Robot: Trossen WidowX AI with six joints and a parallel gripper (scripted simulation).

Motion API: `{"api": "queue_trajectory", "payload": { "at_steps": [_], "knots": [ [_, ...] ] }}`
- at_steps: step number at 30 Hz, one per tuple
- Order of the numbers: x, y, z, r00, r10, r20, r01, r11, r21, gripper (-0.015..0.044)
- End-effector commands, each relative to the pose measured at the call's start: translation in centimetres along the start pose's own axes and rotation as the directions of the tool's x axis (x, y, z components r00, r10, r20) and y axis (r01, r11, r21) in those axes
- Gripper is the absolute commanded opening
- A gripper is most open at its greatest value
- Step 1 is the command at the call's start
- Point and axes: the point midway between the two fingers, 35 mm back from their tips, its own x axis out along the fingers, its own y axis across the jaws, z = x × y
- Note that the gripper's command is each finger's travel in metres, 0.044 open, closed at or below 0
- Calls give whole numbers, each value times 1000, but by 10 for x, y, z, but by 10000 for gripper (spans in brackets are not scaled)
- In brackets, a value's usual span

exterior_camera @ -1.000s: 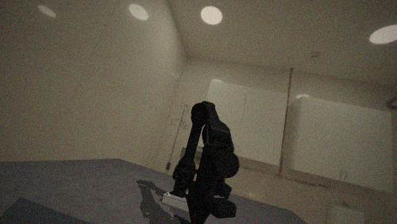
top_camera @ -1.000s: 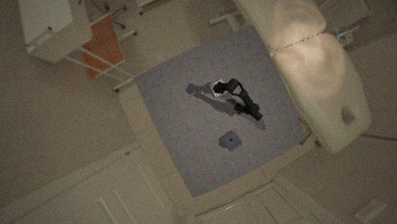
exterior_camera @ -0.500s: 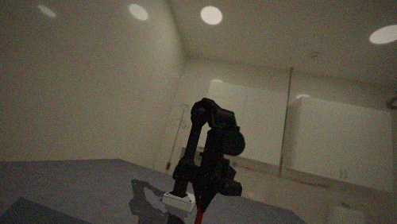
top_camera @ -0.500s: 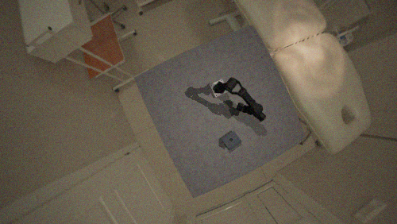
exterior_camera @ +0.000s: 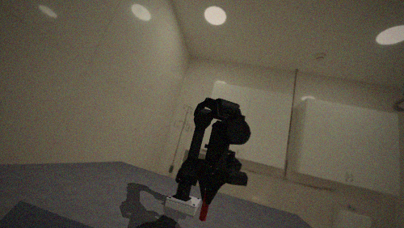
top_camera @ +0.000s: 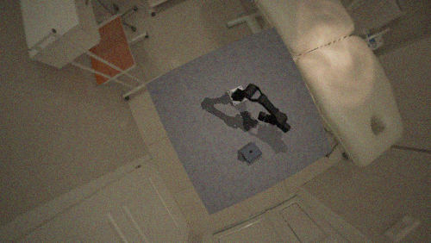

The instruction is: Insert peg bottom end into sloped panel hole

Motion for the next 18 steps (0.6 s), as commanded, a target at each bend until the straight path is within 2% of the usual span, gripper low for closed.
{"api": "queue_trajectory", "payload": {
  "at_steps": [1,18],
  "knots": [
    [0,0,-4,1000,-16,4,16,1000,20,0],
    [-1,1,-26,996,-86,5,85,992,92,0]
  ]
}}
